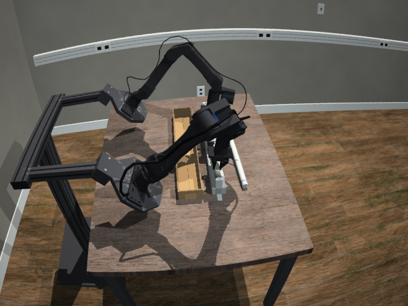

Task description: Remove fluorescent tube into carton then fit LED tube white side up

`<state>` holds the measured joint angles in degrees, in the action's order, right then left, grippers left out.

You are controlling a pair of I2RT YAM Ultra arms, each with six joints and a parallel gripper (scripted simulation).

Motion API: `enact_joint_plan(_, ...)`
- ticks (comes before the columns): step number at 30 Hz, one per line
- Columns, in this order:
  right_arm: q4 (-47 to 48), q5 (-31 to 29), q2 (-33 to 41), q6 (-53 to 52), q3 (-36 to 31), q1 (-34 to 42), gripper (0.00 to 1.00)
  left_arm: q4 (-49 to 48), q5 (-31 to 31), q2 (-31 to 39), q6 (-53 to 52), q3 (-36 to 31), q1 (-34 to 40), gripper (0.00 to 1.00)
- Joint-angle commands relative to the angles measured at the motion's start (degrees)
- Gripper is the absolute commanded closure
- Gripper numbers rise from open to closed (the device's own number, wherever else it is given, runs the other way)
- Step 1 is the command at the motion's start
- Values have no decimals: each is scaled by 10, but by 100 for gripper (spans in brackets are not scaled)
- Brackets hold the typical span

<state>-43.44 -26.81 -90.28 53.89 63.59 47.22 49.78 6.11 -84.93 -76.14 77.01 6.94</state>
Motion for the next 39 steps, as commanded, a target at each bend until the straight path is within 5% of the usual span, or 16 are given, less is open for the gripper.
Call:
enact_joint_plan(1, 8, 0, 18, 0, -1, 15, 89, -7, -3, 22, -6, 0, 10, 89)
enact_joint_plan(39, -14, -8, 33, -12, 10, 26, 89, 5, 0, 40, 4, 3, 13, 89)
